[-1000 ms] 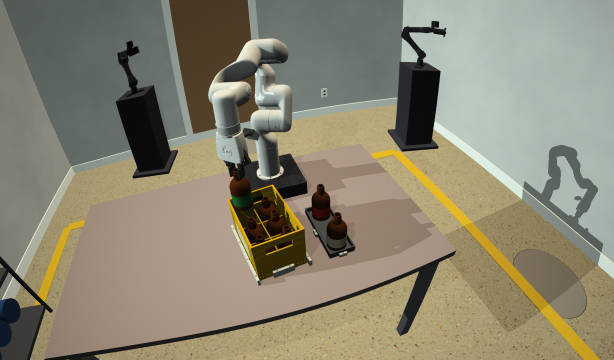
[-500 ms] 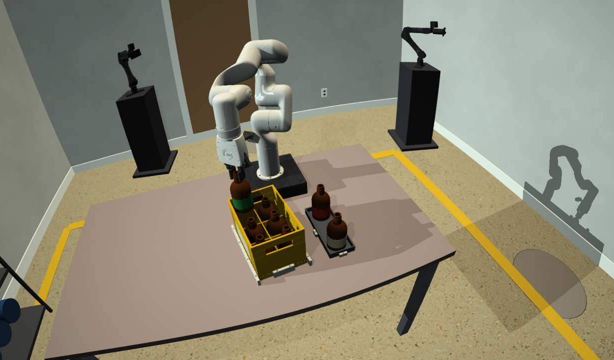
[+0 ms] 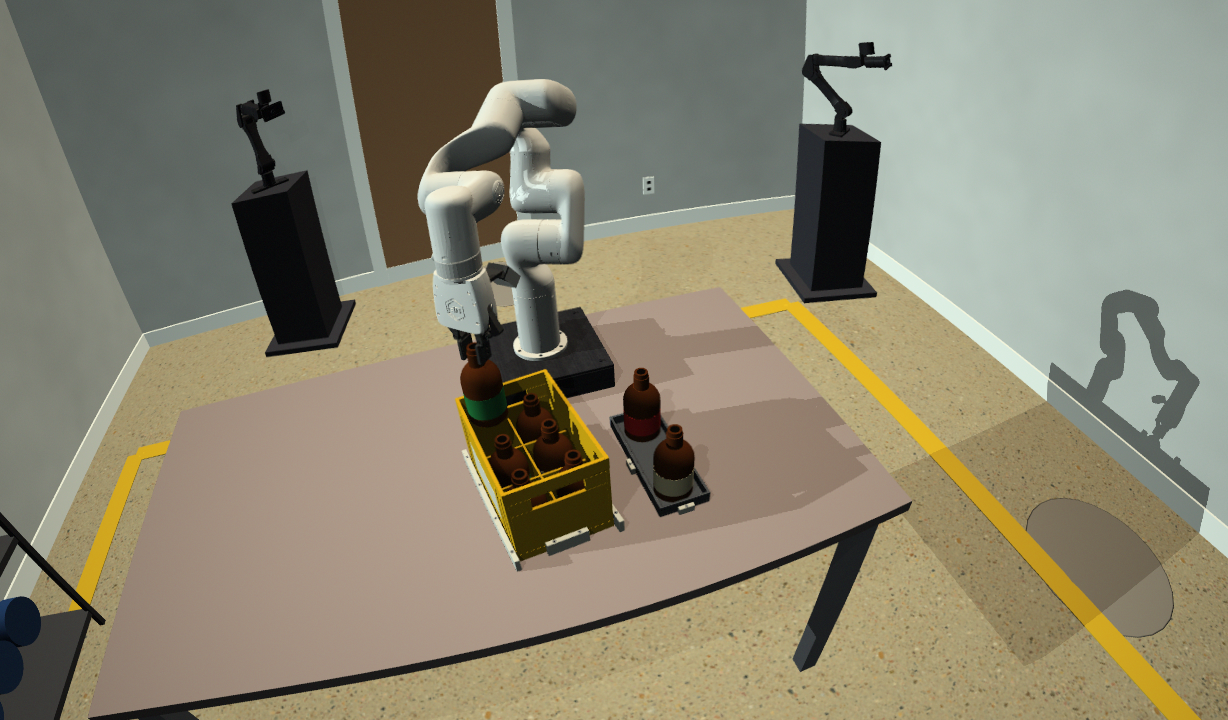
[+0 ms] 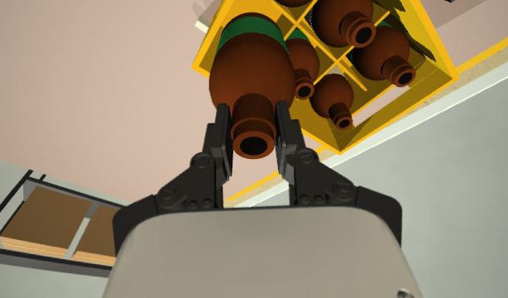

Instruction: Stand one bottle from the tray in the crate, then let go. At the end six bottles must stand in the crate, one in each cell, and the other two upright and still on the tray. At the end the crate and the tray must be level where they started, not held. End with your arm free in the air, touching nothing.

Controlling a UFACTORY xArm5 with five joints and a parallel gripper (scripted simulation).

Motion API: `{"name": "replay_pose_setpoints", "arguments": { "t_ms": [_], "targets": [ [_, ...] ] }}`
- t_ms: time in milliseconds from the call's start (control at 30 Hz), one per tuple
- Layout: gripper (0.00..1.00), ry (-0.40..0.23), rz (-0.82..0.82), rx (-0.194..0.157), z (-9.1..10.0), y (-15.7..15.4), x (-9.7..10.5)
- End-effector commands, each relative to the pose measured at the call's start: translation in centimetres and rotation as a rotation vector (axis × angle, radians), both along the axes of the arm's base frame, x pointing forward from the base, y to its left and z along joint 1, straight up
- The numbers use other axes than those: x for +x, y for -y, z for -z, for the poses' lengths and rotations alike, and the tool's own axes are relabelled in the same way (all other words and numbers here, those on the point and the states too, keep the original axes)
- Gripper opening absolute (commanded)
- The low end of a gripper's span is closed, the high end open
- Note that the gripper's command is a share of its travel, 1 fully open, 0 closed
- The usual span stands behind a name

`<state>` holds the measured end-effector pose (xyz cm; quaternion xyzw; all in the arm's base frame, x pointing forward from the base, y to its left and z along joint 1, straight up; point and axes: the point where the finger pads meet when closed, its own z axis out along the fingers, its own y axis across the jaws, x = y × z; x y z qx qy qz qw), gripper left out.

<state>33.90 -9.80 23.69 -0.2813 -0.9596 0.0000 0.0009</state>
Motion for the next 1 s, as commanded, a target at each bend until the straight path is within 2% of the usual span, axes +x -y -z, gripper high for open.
{"name": "replay_pose_setpoints", "arguments": {
  "t_ms": [0,667,967],
  "targets": [
    [0.0,0.004,0.0,-0.001,-0.1,0.0,0.1],
    [0.0,0.004,0.0,-0.001,0.1,0.0,0.1],
    [0.0,0.004,0.0,-0.001,0.9,0.0,0.1]
  ]
}}
